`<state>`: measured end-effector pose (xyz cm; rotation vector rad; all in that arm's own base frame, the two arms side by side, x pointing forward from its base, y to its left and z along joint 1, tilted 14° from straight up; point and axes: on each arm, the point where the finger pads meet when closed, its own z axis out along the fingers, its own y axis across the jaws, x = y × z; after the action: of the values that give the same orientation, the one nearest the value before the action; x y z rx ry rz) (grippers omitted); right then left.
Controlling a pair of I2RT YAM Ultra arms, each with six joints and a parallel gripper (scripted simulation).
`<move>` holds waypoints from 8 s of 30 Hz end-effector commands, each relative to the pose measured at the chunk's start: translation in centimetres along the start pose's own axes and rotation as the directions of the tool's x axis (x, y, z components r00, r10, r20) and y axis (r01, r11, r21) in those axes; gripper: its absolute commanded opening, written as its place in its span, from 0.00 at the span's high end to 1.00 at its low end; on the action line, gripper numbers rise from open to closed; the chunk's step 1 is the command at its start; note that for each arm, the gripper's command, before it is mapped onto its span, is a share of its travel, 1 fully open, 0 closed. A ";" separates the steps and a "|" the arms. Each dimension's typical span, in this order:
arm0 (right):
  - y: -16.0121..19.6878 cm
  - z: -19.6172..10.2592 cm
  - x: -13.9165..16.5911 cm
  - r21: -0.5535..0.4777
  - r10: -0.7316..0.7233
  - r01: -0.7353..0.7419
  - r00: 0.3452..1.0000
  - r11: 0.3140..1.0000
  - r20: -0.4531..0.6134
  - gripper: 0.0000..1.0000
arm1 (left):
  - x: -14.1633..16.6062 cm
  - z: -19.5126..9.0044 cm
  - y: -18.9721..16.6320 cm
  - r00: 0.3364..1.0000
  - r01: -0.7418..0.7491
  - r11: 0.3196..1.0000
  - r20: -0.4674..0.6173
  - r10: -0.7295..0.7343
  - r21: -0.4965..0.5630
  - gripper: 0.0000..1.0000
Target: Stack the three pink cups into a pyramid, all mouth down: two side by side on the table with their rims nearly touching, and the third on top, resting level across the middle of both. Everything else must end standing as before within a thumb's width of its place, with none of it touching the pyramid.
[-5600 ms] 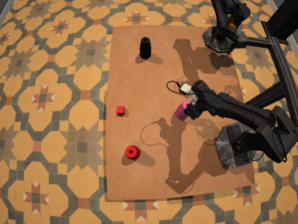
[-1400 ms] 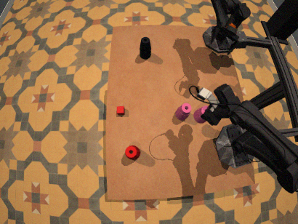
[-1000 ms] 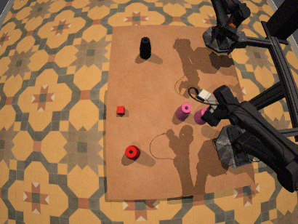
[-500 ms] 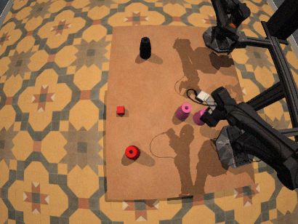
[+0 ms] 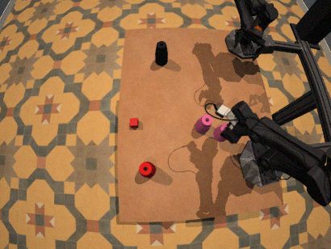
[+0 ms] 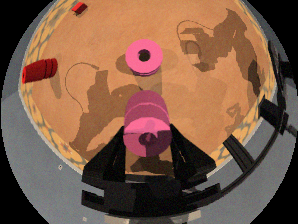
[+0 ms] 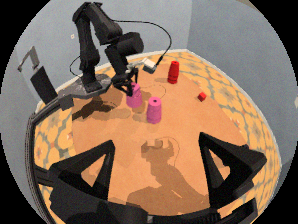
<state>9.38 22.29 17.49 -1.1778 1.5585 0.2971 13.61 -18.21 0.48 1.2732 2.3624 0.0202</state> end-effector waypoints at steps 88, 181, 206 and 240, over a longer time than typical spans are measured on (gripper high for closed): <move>-0.3 -0.4 -1.1 0.004 0.026 -0.026 0.999 1.000 0.043 0.00 | 1.4 8.3 -0.3 0.999 0.004 1.000 0.041 -0.005 0.014 1.00; -0.3 -0.4 -1.1 0.004 0.026 -0.026 0.999 1.000 0.043 0.00 | -6.6 2.8 0.3 0.911 0.052 0.998 0.411 -0.030 -0.041 0.00; -0.3 -0.4 -1.1 0.004 0.026 -0.026 0.999 1.000 0.043 0.00 | -7.1 4.3 0.4 0.997 0.032 0.999 0.071 -0.032 0.007 0.20; -0.3 -0.4 -1.1 0.004 0.026 -0.026 0.999 1.000 0.043 0.00 | -8.3 7.4 -0.4 0.997 0.012 1.000 0.072 -0.013 0.015 0.20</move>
<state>9.38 22.29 17.49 -1.1778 1.5585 0.2971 19.05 -24.71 -3.71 1.2687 2.3550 0.0055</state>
